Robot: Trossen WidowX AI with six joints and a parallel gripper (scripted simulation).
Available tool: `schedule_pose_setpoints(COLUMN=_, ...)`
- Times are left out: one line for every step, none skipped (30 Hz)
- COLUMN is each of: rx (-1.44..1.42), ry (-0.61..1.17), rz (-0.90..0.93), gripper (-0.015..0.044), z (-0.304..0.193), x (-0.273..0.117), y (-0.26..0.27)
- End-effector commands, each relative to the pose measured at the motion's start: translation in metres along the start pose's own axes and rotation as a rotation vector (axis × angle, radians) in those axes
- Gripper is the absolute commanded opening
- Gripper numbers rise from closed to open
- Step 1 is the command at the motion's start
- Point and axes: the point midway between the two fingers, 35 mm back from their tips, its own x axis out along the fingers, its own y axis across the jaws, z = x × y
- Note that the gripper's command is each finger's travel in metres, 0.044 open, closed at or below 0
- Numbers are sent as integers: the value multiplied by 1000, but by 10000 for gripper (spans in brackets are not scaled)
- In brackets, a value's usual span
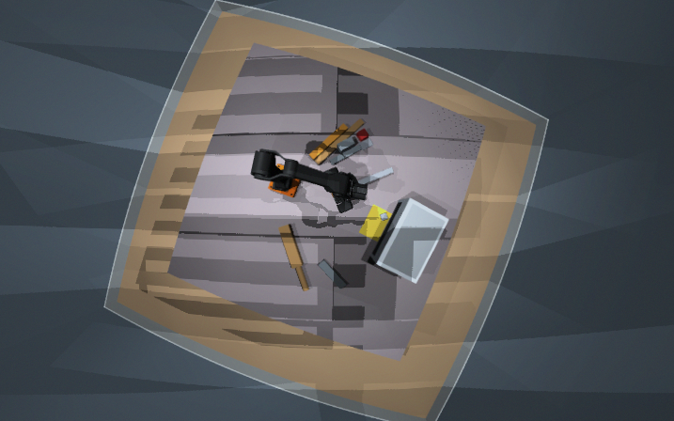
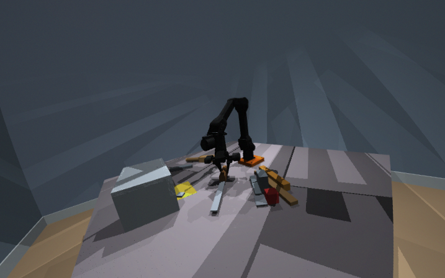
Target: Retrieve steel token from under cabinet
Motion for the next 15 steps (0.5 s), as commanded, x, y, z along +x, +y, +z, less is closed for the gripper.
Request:
schedule_pose_setpoints(rx=3, ry=-15, rz=-7, gripper=0, z=6, x=-3, y=2)
schedule_pose_setpoints(rx=3, ry=-15, rz=-7, gripper=0, z=6, x=-3, y=3)
schedule_pose_setpoints(rx=3, ry=-15, rz=-7, gripper=0, z=7, x=-3, y=3)
schedule_pose_setpoints(rx=3, ry=-15, rz=-7, gripper=0, z=7, x=-3, y=4)
schedule_pose_setpoints(rx=3, ry=-15, rz=-6, gripper=0, z=8, x=-3, y=5)
schedule_pose_setpoints(rx=3, ry=-15, rz=-6, gripper=0, z=8, x=-3, y=6)
schedule_pose_setpoints(rx=3, ry=-15, rz=-6, gripper=0, z=9, x=-3, y=7)
schedule_pose_setpoints(rx=3, ry=-15, rz=-6, gripper=0, z=10, x=-3, y=7)
schedule_pose_setpoints(rx=3, ry=-15, rz=-6, gripper=0, z=10, x=-3, y=8)
schedule_pose_setpoints(rx=3, ry=-15, rz=-6, gripper=0, z=11, x=-3, y=9)
schedule_pose_setpoints(rx=3, ry=-15, rz=-6, gripper=0, z=11, x=-3, y=10)
schedule_pose_setpoints(rx=3, ry=-15, rz=-6, gripper=0, z=12, x=-3, y=11)
schedule_pose_setpoints(rx=3, ry=-15, rz=-6, gripper=0, z=13, x=-3, y=11)
schedule_pose_setpoints(rx=3, ry=-15, rz=-6, gripper=0, z=13, x=-3, y=12)
schedule_pose_setpoints(rx=3, ry=-15, rz=-6, gripper=0, z=14, x=-3, y=13)
